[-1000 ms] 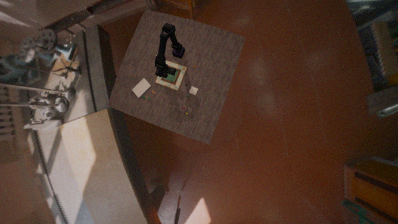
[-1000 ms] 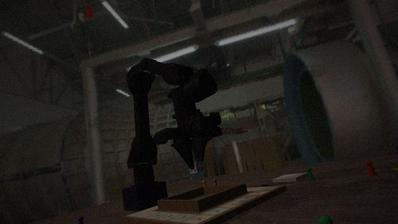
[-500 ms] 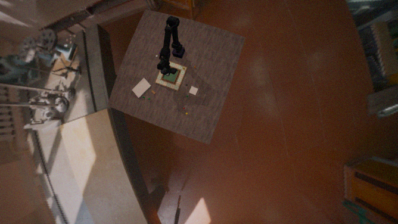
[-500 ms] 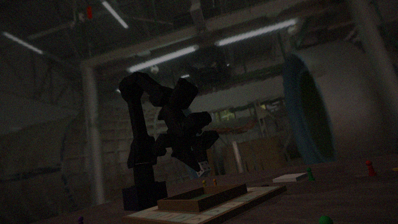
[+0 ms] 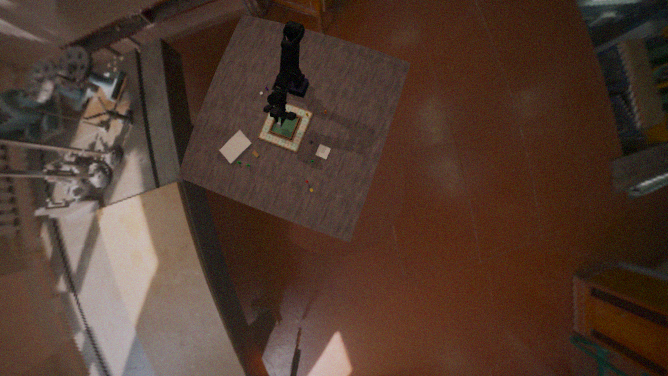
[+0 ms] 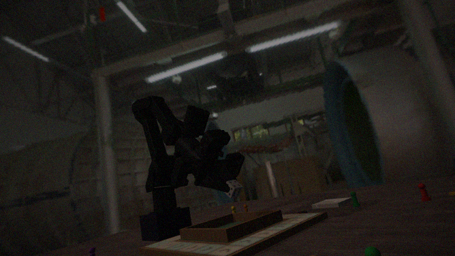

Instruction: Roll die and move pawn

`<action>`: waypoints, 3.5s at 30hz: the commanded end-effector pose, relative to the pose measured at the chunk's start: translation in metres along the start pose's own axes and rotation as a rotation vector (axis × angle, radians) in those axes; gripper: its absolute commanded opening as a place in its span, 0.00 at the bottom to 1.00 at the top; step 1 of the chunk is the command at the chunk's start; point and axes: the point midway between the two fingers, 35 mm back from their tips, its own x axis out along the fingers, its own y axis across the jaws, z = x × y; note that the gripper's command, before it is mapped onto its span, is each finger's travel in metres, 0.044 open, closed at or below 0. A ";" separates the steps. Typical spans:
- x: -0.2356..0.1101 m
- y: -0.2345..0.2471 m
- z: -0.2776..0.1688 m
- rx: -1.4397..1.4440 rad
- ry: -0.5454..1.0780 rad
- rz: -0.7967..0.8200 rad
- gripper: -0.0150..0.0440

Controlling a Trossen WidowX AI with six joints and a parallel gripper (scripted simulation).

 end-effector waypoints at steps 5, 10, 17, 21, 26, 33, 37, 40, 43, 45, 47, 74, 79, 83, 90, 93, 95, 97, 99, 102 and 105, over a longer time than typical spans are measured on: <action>-0.038 0.004 -0.001 0.003 -0.013 0.005 0.25; -0.041 0.004 -0.003 0.003 -0.012 0.005 0.25; -0.041 0.003 -0.001 -0.001 -0.016 0.000 0.25; -0.041 0.003 -0.001 -0.001 -0.016 0.000 0.25; -0.041 0.003 -0.001 -0.001 -0.016 0.000 0.39; -0.046 0.003 0.006 0.000 -0.016 0.001 0.70; -0.068 0.003 0.028 0.003 -0.012 0.005 0.88; -0.067 0.003 0.028 0.003 -0.004 0.005 1.00; -0.061 0.003 0.027 0.006 0.117 0.005 1.00; -0.055 0.003 0.026 0.008 0.221 0.005 1.00; -0.050 0.003 0.024 0.008 0.325 0.005 1.00; -0.074 0.115 -0.068 -0.029 0.831 0.039 0.59; -0.082 0.123 -0.080 -0.036 0.841 0.038 0.59; -0.079 0.122 -0.084 -0.036 0.841 0.038 0.59; -0.071 0.122 -0.094 -0.036 0.841 0.038 0.59; -0.067 0.122 -0.097 -0.036 0.842 0.038 0.59; -0.065 0.123 -0.100 -0.036 0.842 0.038 0.59; -0.063 0.123 -0.102 -0.037 0.842 0.038 0.59; -0.061 0.123 -0.105 -0.037 0.842 0.038 0.59; -0.057 0.123 -0.108 -0.036 0.842 0.038 0.59; -0.054 0.123 -0.112 -0.036 0.842 0.038 0.59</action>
